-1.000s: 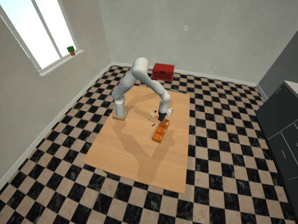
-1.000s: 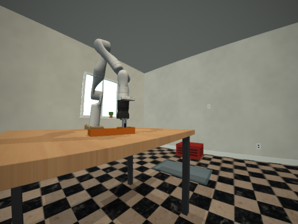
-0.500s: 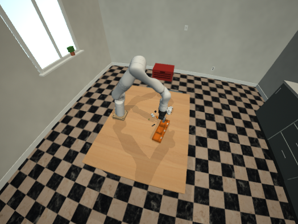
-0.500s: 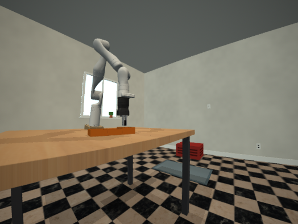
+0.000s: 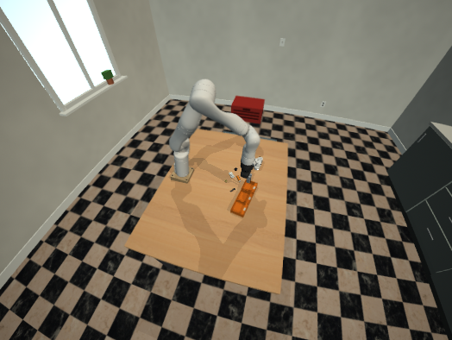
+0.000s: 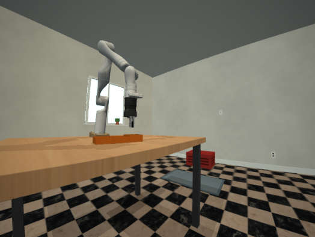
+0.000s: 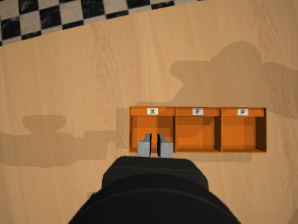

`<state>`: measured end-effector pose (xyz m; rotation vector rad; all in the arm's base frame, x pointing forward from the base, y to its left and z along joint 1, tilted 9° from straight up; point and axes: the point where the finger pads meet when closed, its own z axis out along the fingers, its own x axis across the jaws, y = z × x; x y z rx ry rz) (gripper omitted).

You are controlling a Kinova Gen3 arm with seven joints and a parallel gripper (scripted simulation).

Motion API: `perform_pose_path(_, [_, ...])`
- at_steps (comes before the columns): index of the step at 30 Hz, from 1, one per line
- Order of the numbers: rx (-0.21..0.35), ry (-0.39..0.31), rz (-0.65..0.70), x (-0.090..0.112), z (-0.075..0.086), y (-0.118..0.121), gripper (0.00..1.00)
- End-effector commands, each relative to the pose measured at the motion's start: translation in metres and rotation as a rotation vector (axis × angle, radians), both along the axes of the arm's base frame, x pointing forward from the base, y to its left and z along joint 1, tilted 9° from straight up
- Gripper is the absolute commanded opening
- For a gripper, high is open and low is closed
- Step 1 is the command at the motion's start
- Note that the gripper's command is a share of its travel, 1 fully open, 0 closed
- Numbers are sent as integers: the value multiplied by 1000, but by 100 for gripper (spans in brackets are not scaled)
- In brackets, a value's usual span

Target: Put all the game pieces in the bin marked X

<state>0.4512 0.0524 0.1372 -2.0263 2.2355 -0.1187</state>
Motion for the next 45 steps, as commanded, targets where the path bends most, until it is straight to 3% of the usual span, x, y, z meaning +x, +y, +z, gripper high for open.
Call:
perform_pose_path(1, [-2,-8,-5,0,24,-4,31])
perform_pose_path(13, [-1,-8,-3,-16,122,-5,31])
perform_pose_path(25, [-3,-10,-8,-15,120,-6,31])
perform_pose_path(26, [-16,-19,53,-18,116,-2,64])
perform_pose_path(31, [-51,-22,302,-39,89,26,64])
perform_pose_path(33, [-51,-22,302,-39,89,26,64])
perform_pose_path(45, [-132,-33,867,-90,26,88,64])
